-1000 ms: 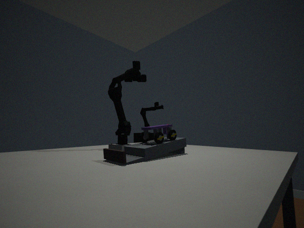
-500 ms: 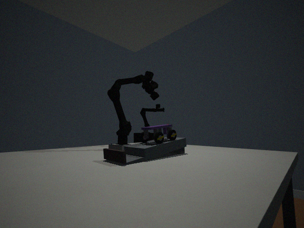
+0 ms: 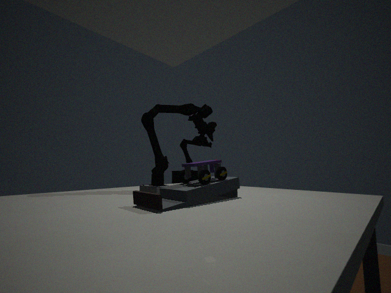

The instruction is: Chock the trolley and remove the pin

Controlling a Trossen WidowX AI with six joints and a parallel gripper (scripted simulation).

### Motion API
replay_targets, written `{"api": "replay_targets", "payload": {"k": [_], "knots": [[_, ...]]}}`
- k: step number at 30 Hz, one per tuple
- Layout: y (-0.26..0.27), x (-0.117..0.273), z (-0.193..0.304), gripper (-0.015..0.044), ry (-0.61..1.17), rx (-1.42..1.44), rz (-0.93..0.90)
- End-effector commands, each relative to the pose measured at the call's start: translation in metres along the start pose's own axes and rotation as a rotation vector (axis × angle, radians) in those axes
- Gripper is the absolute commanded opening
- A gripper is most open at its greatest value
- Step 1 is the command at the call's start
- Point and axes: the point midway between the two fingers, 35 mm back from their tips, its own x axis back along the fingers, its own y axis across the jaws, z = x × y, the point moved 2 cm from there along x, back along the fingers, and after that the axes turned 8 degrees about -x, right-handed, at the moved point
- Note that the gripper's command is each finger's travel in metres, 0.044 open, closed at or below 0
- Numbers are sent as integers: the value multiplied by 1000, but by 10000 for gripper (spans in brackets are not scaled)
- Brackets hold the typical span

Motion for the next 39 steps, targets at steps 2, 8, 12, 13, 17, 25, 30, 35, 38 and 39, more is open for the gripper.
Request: {"api": "replay_targets", "payload": {"k": [2, 8, 12, 13, 17, 25, 30, 35, 38, 39], "knots": [[-45, -11, -49, 190, -172, -418, 147], [-99, -9, -91, 190, -383, -864, 262], [-137, -2, -111, 190, -539, -1153, 322], [-147, 0, -115, 190, -580, -1224, 335], [-183, 11, -125, 190, -743, -1487, 377], [-189, 13, -127, 190, -772, -1530, 384], [-189, 12, -127, 190, -772, -1530, 384], [-199, 1, -130, 190, -772, -1530, 384], [-205, -6, -132, 190, -772, -1530, 384], [-207, -8, -132, 190, -772, -1530, 384]]}}
